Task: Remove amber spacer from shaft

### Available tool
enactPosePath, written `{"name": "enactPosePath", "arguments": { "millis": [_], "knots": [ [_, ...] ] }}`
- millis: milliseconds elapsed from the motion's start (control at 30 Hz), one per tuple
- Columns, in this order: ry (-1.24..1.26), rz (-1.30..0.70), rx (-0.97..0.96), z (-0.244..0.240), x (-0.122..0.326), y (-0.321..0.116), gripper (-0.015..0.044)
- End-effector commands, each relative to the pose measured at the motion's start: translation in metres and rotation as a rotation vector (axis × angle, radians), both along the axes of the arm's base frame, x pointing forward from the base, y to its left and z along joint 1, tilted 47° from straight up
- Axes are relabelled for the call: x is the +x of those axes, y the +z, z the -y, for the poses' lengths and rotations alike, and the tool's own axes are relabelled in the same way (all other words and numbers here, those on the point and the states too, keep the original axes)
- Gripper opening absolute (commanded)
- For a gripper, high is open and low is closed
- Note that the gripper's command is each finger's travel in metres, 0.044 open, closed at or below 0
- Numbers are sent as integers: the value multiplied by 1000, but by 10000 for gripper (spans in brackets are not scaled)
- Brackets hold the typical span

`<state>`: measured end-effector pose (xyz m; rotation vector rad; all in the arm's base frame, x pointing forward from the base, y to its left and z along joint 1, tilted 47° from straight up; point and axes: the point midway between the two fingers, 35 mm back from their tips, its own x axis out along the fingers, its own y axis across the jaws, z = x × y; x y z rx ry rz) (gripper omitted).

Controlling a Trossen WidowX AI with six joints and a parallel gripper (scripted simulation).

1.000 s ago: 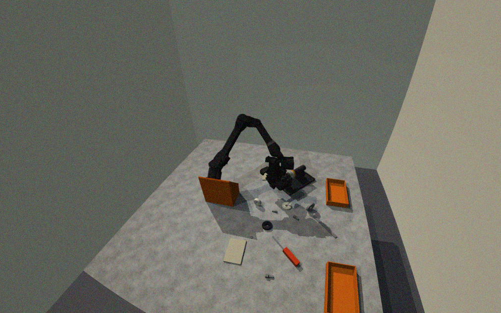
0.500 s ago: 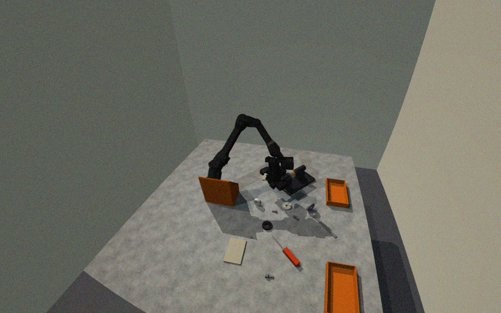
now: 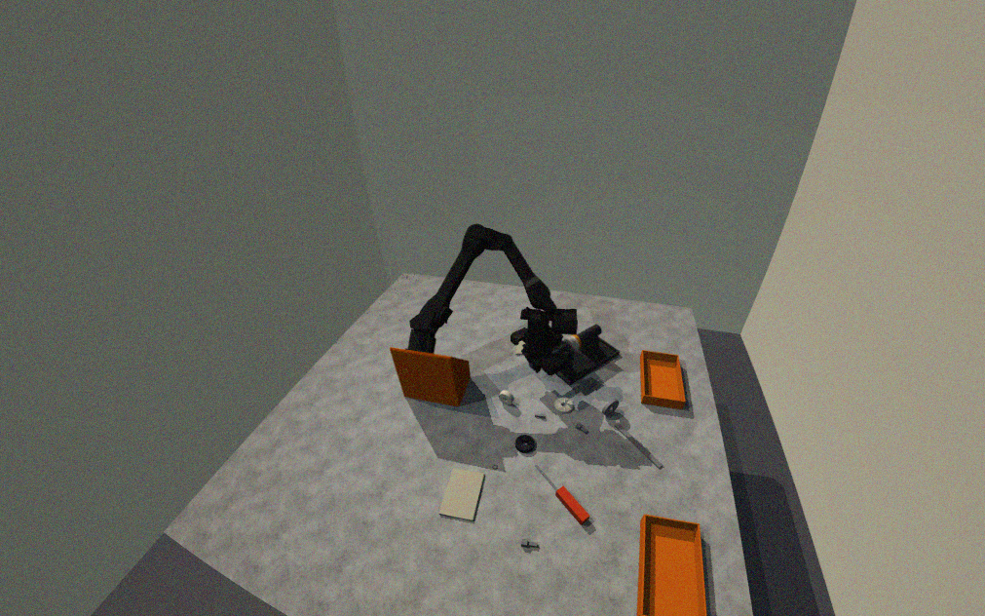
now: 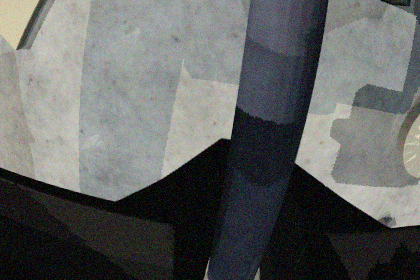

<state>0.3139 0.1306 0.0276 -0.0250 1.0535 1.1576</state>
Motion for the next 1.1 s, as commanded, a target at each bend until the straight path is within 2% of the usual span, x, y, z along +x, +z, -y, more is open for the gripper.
{"name": "enactPosePath", "arguments": {
  "millis": [0,1067],
  "knots": [
    [4,4,-1,1,-1,0,0],
    [4,4,-1,2,-3,-2,0]
  ]
}}
